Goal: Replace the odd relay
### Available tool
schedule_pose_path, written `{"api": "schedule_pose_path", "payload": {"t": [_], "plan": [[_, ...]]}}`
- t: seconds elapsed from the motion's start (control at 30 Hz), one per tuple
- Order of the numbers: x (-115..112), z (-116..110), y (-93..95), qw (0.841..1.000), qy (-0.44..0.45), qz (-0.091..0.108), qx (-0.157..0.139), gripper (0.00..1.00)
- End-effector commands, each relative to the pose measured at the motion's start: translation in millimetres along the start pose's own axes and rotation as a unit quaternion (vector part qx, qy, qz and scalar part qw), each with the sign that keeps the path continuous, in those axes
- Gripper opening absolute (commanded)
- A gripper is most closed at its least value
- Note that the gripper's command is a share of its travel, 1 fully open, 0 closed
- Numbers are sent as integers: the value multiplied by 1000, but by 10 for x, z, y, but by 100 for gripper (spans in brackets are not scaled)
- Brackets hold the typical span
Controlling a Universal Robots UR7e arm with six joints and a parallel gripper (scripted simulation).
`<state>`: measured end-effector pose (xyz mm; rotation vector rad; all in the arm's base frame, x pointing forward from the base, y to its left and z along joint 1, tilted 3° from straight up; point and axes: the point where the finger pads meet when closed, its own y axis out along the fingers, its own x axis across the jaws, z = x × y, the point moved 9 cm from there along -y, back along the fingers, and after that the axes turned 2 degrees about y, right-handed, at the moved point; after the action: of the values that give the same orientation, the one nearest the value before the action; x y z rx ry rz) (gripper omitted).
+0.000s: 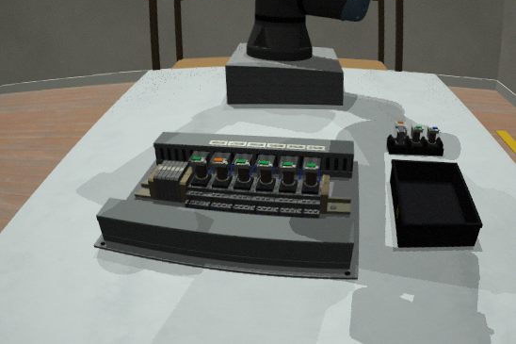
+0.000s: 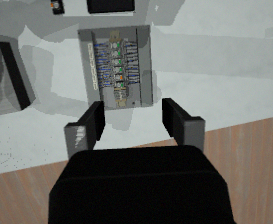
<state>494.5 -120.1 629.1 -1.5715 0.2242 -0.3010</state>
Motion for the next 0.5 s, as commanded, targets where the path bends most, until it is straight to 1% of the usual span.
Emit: {"api": "schedule_pose_path", "payload": {"t": [0.0, 0.23, 0.4, 0.47], "plan": [[32, -15, 0, 1000, -7, 17, 9, 100], [32, -15, 0, 1000, -7, 17, 9, 100], [70, -47, 2, 999, -17, 39, 28, 100], [70, -47, 2, 999, -17, 39, 28, 100]]}}
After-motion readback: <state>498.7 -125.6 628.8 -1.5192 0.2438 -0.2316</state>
